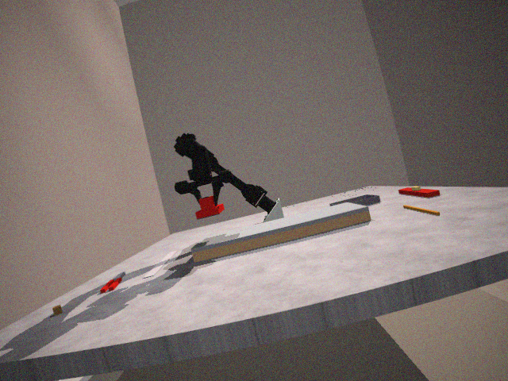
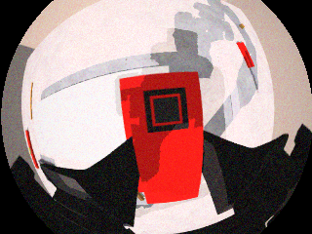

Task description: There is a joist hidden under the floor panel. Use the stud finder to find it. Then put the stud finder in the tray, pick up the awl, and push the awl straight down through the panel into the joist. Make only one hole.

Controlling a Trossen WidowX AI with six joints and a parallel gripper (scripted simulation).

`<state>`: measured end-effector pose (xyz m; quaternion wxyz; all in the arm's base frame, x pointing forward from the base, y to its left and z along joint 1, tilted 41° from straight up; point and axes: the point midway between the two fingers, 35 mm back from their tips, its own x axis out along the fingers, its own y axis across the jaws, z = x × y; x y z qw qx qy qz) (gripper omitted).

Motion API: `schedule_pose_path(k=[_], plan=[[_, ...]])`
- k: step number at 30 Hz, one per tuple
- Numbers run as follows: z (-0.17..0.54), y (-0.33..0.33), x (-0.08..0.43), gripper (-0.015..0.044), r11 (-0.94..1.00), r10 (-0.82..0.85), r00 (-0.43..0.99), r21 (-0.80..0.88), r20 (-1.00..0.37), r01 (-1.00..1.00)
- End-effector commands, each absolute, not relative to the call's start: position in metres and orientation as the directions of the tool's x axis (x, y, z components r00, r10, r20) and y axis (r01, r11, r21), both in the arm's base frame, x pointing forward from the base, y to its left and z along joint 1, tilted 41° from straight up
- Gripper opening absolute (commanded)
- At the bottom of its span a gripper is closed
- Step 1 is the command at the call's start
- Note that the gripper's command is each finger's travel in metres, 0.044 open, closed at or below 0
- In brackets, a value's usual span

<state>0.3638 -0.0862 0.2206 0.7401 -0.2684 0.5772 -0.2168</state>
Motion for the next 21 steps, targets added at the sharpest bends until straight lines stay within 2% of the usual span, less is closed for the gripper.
schedule_pose_path(k=[1, 8, 21], plan=[[0.237, -0.074, 0.363, 0.0000, 0.758, -0.634, 0.251, -0.652, -0.731, 0.017], [0.230, -0.060, 0.369, 0.0000, 0.765, -0.617, 0.258, -0.644, -0.744, -0.027], [0.156, 0.044, 0.393, 0.0000, 0.753, -0.487, 0.268, -0.555, -0.831, -0.354]])
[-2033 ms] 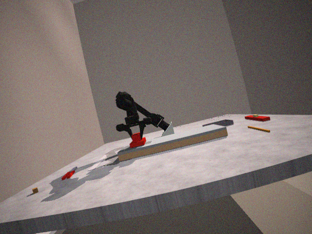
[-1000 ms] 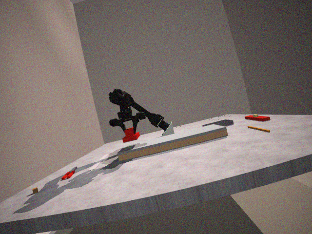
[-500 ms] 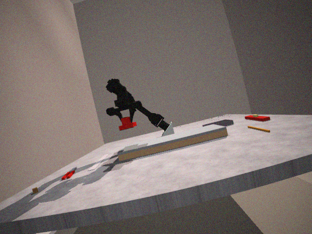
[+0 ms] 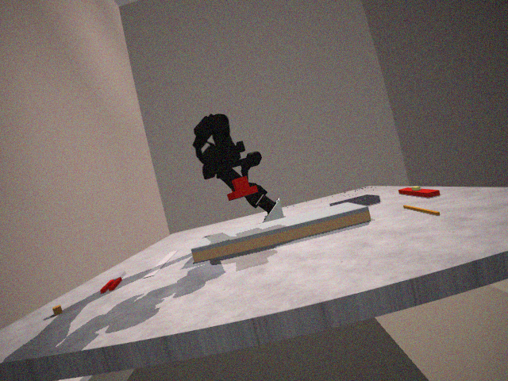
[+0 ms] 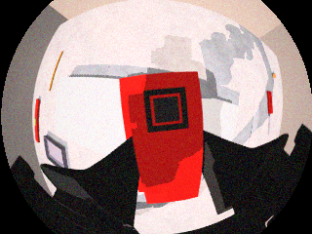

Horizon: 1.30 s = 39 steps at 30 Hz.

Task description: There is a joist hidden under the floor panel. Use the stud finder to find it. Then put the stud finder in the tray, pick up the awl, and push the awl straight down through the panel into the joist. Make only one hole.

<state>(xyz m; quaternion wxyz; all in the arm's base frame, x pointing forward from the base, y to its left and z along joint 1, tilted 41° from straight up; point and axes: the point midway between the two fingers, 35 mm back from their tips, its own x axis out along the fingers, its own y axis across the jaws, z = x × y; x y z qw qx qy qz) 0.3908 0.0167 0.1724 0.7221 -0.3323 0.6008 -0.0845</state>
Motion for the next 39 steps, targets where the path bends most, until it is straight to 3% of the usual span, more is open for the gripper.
schedule_pose_path(k=[1, 19, 39], plan=[[0.150, 0.052, 0.393, 0.0000, 0.747, -0.477, 0.266, -0.546, -0.837, -0.379], [0.043, 0.193, 0.353, 0.0000, 0.548, -0.357, 0.182, -0.363, -0.916, -0.753], [-0.072, 0.296, 0.234, 0.0000, 0.199, -0.350, 0.036, -0.112, -0.936, -0.974]])
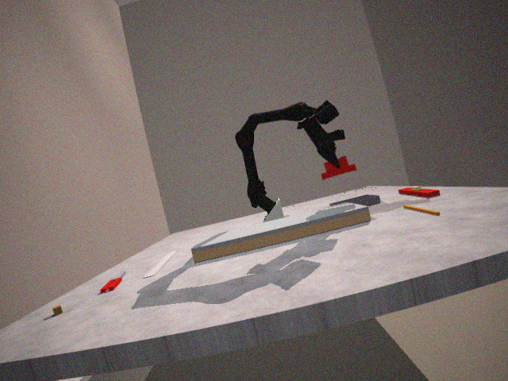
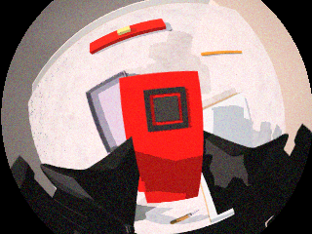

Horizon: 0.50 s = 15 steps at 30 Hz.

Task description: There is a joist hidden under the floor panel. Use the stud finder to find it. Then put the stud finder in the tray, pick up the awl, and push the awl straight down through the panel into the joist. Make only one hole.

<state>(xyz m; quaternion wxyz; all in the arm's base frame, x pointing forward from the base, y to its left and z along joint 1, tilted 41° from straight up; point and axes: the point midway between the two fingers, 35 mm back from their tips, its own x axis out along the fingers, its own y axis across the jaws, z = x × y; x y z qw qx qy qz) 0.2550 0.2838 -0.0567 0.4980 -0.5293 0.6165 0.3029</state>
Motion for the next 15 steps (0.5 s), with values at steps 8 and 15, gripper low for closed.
schedule_pose_path(k=[8, 15], plan=[[-0.115, 0.314, 0.173, 0.0000, 0.054, -0.385, -0.016, -0.005, -0.923, -0.999], [-0.124, 0.315, 0.162, 0.0000, 0.027, -0.394, -0.024, 0.015, -0.919, -1.000]])
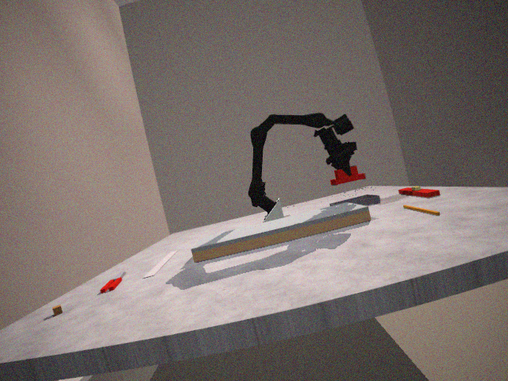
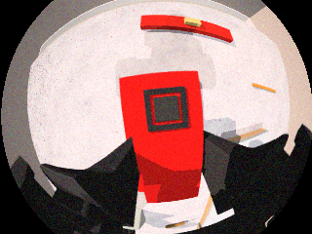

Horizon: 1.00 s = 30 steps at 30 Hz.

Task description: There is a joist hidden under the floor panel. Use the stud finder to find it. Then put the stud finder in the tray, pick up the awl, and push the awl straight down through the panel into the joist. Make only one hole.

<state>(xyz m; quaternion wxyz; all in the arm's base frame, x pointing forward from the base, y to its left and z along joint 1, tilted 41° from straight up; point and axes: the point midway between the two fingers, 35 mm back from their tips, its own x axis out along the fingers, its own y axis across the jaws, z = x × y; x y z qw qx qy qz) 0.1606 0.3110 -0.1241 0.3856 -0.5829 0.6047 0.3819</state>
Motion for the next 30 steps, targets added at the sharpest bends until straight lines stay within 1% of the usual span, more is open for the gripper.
schedule_pose_path(k=[1, 30], plan=[[-0.125, 0.314, 0.162, 0.0000, 0.027, -0.394, -0.024, 0.014, -0.919, -1.000], [-0.167, 0.283, 0.162, 0.0000, 0.027, -0.394, -0.023, 0.014, -0.919, -1.000]])
